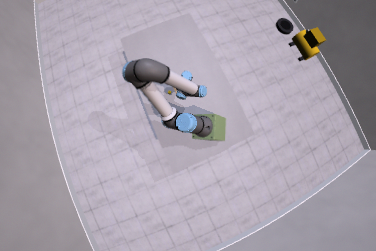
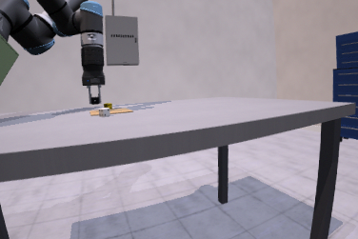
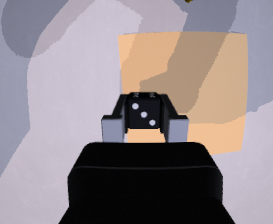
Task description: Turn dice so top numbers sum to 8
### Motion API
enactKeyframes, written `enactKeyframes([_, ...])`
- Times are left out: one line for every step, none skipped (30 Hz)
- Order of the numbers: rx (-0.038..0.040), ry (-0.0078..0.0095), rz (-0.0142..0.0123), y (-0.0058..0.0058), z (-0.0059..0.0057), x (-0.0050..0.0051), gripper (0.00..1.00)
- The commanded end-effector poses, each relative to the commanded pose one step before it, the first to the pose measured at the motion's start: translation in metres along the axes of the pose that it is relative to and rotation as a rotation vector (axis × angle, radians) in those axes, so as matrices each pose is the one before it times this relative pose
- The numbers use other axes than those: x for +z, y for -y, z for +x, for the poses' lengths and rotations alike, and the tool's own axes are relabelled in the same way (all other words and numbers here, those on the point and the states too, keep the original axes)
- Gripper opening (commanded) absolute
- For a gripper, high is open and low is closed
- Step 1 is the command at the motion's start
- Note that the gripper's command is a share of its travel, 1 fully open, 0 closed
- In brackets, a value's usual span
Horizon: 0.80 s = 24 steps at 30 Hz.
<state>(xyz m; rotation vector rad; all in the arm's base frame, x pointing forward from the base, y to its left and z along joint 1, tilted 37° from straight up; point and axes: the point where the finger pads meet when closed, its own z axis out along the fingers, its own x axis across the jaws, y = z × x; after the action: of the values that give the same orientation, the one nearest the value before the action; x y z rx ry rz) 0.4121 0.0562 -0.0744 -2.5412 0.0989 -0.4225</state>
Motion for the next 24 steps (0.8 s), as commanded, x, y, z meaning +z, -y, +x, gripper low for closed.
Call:
enactKeyframes([0.00023, -0.00375, -0.00267, -0.00068, 0.00116, 0.01213, 0.49])
enactKeyframes([0.00000, 0.00000, 0.00001, 0.00001, -0.00001, 0.00201, 0.49])
enactKeyframes([0.00000, 0.00000, -0.00001, -0.00001, 0.00001, 0.00182, 0.49])
enactKeyframes([0.00000, 0.00000, 0.00000, 0.00000, 0.00000, 0.00162, 0.49])
enactKeyframes([0.00000, 0.00000, 0.00001, 0.00001, -0.00001, 0.00142, 0.49])
enactKeyframes([0.00000, 0.00000, 0.00000, 0.00000, 0.00001, 0.00123, 0.49])
enactKeyframes([0.00000, 0.00000, 0.00000, 0.00000, 0.00001, 0.00103, 0.49])
enactKeyframes([0.00000, 0.00000, 0.00000, 0.00000, 0.00000, 0.00084, 0.49])
enactKeyframes([0.00000, 0.00000, 0.00000, 0.00000, 0.00000, 0.00066, 0.49])
enactKeyframes([0.00000, 0.00000, 0.00000, 0.00000, 0.00000, 0.00049, 0.49])
enactKeyframes([0.00000, 0.00000, 0.00000, 0.00000, 0.00000, 0.00035, 0.49])
enactKeyframes([0.00000, 0.00000, 0.00000, 0.00000, 0.00000, 0.00000, 0.49])
enactKeyframes([0.00000, 0.00000, 0.00000, 0.00000, 0.00000, 0.00000, 0.49])
enactKeyframes([0.00000, 0.00000, 0.00000, 0.00000, 0.00000, 0.00022, 0.49])
enactKeyframes([0.00000, 0.00000, 0.00000, 0.00000, 0.00000, 0.00012, 0.49])
enactKeyframes([0.00000, 0.00000, 0.00000, 0.00000, 0.00000, 0.00004, 0.49])
enactKeyframes([0.00000, 0.00000, 0.00000, 0.00000, 0.00000, 0.00001, 0.49])
enactKeyframes([0.00000, 0.00000, 0.00000, 0.00000, 0.00000, 0.00000, 0.49])
enactKeyframes([0.00000, 0.00000, 0.00000, 0.00000, 0.00000, 0.00000, 0.49])
enactKeyframes([0.00000, 0.00000, 0.00000, 0.00000, 0.00000, 0.00000, 0.49])
enactKeyframes([0.00000, 0.00000, 0.00000, 0.00000, 0.00000, 0.00000, 0.49])
enactKeyframes([0.00000, 0.00000, 0.00000, 0.00000, 0.00000, 0.00000, 0.49])
enactKeyframes([0.00000, 0.00000, 0.00000, 0.00000, 0.00000, 0.00000, 0.49])
enactKeyframes([0.00000, 0.00000, 0.00000, 0.00000, 0.00000, 0.00000, 0.49])
